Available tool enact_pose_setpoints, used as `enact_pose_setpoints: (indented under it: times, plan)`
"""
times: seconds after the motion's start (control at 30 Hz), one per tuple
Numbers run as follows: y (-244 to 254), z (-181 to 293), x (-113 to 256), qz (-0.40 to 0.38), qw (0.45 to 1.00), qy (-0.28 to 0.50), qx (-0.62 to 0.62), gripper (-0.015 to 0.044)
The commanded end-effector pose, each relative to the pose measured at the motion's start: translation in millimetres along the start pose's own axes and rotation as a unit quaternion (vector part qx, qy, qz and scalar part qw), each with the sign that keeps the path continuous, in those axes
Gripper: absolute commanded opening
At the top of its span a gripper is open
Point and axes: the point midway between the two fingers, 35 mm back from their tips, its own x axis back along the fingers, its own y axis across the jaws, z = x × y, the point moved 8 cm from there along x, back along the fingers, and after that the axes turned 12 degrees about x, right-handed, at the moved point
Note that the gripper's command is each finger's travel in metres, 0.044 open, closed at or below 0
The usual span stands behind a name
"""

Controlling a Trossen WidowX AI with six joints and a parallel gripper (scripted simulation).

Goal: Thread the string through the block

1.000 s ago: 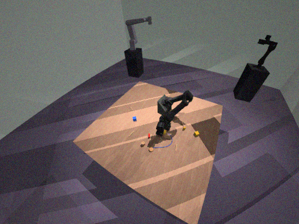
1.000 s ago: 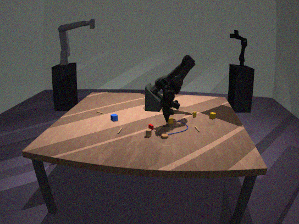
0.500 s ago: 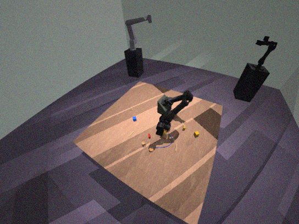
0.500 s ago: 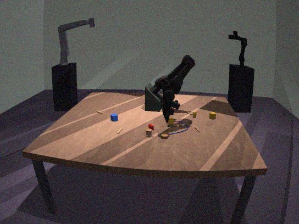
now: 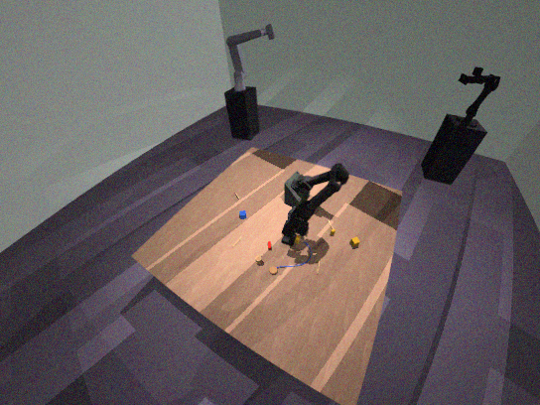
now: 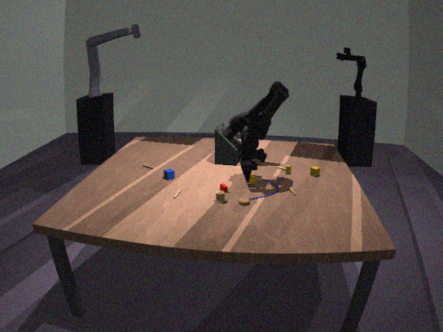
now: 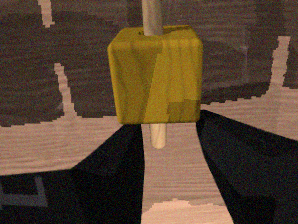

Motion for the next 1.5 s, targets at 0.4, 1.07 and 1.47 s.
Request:
enact_pose_setpoints:
  times: [0.4,1.07,1.47]
  plan:
    - [1.6,0.1,-3.5,-0.005,1.000,-0.001,-0.002,0.0123]
    - [0.0,0.0,0.0,0.000,1.000,0.000,0.000,0.0003]
    - [2.5,1.6,0.4,0.005,1.000,-0.010,-0.026,0.0000]
